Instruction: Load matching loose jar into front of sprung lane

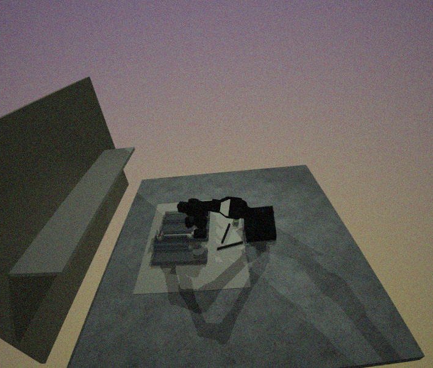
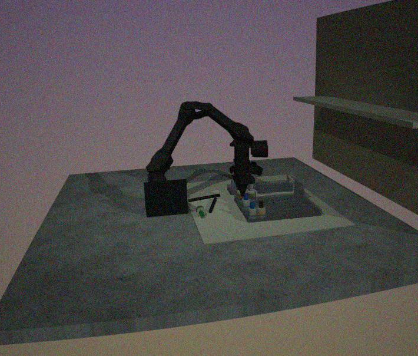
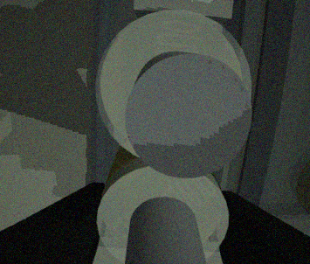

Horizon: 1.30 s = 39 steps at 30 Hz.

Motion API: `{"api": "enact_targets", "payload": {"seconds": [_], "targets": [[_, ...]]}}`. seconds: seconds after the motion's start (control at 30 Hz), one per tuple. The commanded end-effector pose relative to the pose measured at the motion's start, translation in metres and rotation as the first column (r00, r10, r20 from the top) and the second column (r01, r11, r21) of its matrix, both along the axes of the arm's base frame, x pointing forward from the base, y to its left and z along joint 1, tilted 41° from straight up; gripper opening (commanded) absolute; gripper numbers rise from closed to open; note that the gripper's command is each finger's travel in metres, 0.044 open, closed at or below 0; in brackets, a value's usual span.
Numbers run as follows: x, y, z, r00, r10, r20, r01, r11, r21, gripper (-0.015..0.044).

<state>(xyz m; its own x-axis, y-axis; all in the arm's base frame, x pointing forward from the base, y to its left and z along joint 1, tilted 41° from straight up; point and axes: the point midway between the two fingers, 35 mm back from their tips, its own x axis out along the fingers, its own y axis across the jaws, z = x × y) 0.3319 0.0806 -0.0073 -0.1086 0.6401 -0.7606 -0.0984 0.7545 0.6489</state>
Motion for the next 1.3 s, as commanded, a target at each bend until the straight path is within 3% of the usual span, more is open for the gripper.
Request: {"api": "enact_targets", "payload": {"seconds": [0.0,1.07,1.27], "targets": [[0.0007,0.0012,0.0007,1.000,-0.001,0.007,0.001,1.000,0.010,0.0000],[-0.0045,-0.0008,-0.0002,1.000,-0.001,0.007,0.001,1.000,0.010,0.0000],[-0.0038,-0.0007,-0.0003,1.000,-0.001,0.007,0.001,1.000,0.010,0.0157]]}}
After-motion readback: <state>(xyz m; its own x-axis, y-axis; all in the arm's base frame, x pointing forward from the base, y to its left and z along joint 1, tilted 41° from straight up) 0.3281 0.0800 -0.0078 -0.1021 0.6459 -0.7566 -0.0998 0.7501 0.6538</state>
